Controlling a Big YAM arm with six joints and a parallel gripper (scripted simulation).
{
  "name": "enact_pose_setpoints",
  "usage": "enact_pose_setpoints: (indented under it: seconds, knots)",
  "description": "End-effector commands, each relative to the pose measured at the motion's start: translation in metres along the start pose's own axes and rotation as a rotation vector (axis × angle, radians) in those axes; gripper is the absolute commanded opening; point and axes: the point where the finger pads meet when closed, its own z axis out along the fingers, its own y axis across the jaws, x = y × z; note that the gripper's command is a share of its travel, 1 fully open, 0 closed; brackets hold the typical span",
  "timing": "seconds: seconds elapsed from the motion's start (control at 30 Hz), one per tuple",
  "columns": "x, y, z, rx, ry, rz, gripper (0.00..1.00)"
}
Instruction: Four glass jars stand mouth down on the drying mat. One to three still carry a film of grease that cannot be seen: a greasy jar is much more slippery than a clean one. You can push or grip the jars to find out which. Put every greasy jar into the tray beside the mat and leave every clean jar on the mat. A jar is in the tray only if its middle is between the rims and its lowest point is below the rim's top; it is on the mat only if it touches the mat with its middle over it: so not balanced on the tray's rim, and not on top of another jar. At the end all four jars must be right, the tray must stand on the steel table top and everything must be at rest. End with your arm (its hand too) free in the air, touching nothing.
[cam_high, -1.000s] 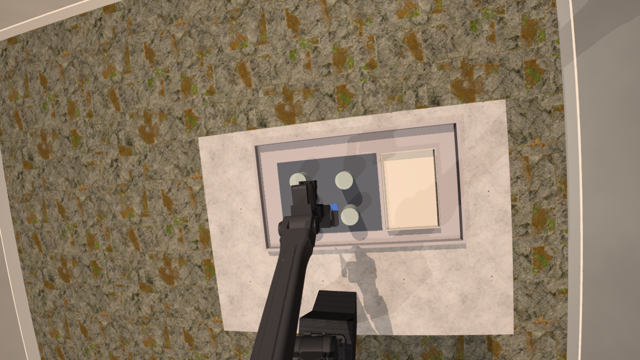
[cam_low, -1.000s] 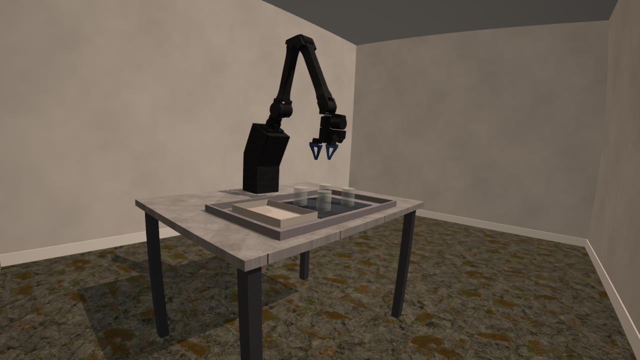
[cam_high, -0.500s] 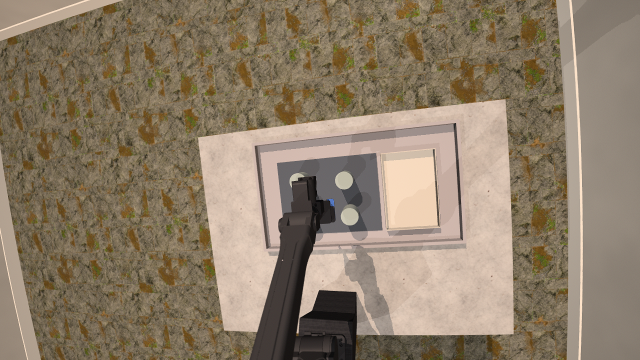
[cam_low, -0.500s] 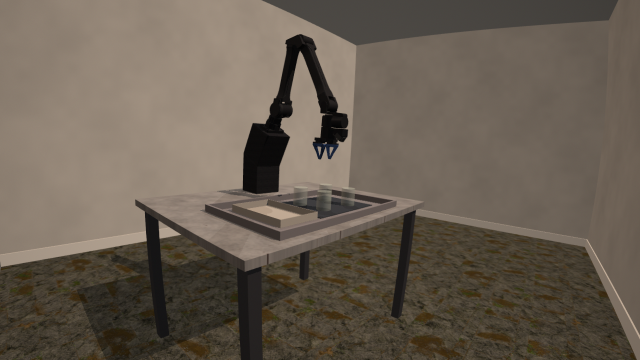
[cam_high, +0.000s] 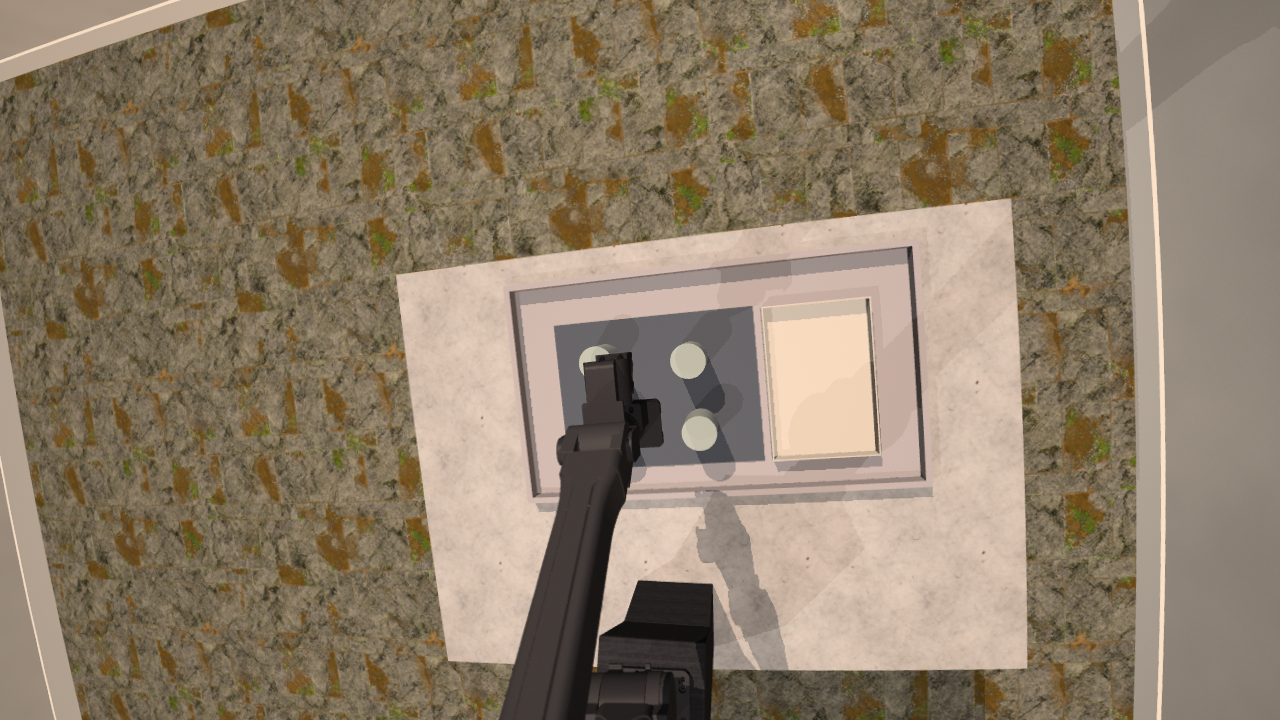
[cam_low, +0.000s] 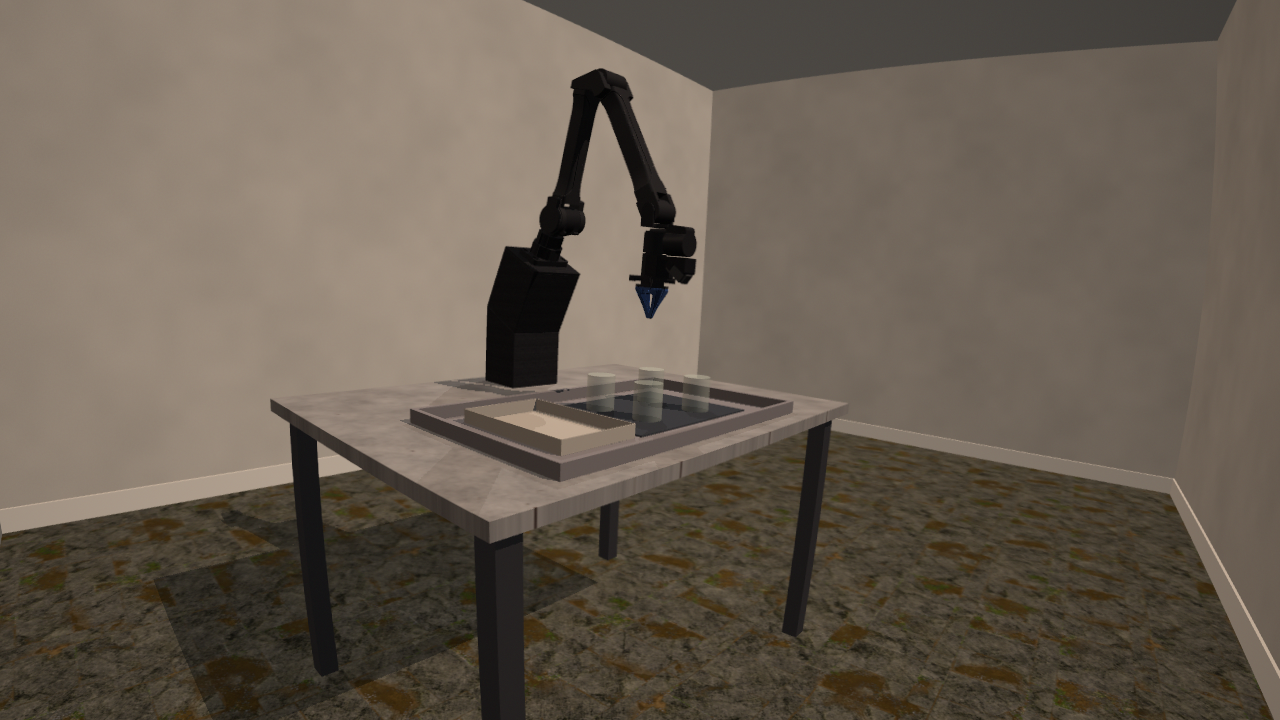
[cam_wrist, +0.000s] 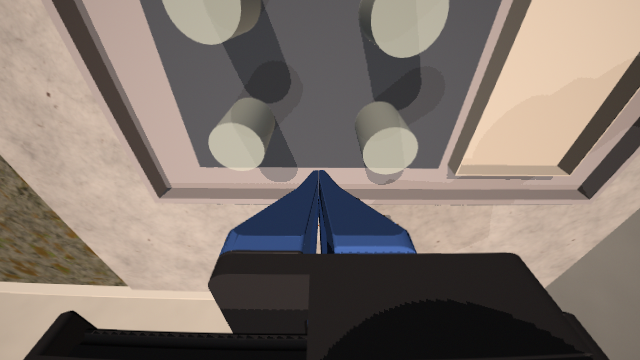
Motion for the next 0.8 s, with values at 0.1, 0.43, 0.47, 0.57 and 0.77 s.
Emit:
enact_pose_setpoints:
  seconds: [0.1,0.43,0.47,0.57,0.77]
  knots:
    - [-0.019,-0.003,-0.005,0.001,-0.041,0.000,0.00]
    - [-0.021,-0.003,0.056,0.001,-0.041,0.000,0.00]
    - [-0.022,-0.003,0.063,0.001,-0.041,0.000,0.00]
    - [-0.022,-0.011,0.071,0.001,-0.041,0.000,0.00]
    - [-0.022,-0.041,0.071,0.001,-0.041,0.000,0.00]
